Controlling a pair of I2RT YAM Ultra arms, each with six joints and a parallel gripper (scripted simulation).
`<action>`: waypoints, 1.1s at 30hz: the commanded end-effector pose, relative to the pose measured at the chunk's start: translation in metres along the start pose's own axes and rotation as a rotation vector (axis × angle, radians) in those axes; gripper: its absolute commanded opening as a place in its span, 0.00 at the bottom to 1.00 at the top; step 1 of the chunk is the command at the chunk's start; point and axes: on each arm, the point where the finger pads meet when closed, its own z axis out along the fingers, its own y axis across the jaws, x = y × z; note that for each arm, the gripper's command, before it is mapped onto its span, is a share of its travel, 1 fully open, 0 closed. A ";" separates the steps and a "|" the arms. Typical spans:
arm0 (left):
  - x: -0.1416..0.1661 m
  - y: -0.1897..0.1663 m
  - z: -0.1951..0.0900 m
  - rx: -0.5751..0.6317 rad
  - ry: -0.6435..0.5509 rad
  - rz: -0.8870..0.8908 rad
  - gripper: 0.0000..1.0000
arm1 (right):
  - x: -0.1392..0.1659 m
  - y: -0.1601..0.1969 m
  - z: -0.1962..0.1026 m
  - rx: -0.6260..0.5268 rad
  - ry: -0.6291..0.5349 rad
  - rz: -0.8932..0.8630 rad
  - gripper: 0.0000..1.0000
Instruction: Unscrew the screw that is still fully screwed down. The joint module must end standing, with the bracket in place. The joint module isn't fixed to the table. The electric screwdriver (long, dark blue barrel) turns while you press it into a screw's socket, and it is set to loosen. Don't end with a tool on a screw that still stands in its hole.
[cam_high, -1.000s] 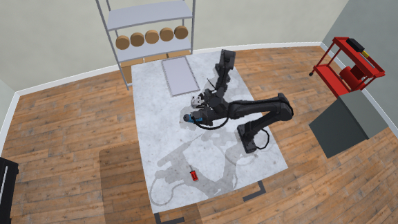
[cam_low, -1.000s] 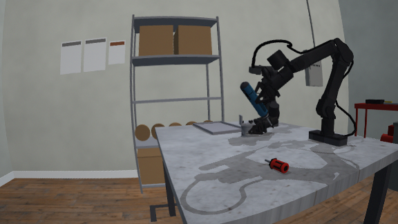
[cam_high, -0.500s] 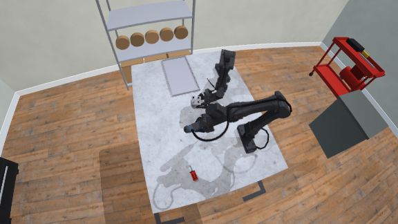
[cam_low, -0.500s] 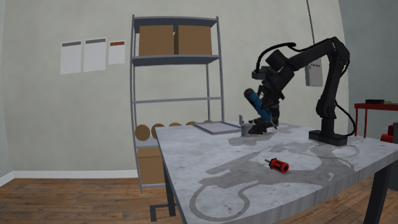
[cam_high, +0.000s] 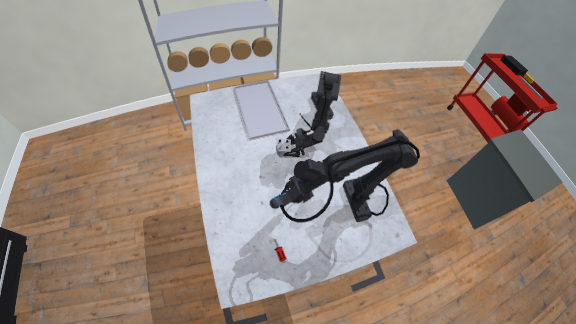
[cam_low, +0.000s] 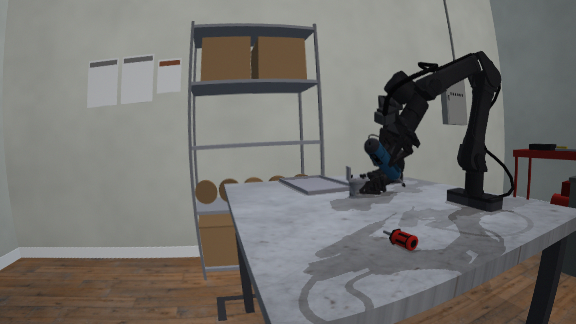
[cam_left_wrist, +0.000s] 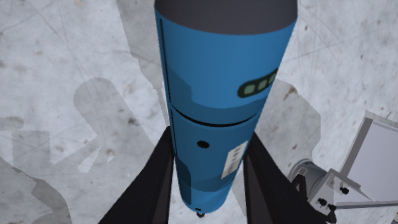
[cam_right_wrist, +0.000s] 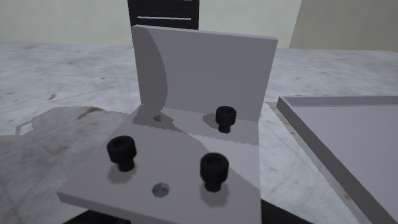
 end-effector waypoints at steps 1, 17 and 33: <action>-0.030 -0.021 -0.018 0.067 -0.092 -0.019 0.42 | -0.003 0.001 0.000 -0.001 -0.005 0.010 0.59; -0.032 0.027 -0.012 -0.076 -0.013 -0.211 0.42 | -0.003 0.001 0.000 -0.001 -0.005 0.010 0.59; -0.026 0.078 -0.016 -0.233 0.075 -0.423 0.42 | -0.003 0.001 0.000 -0.001 -0.005 0.010 0.59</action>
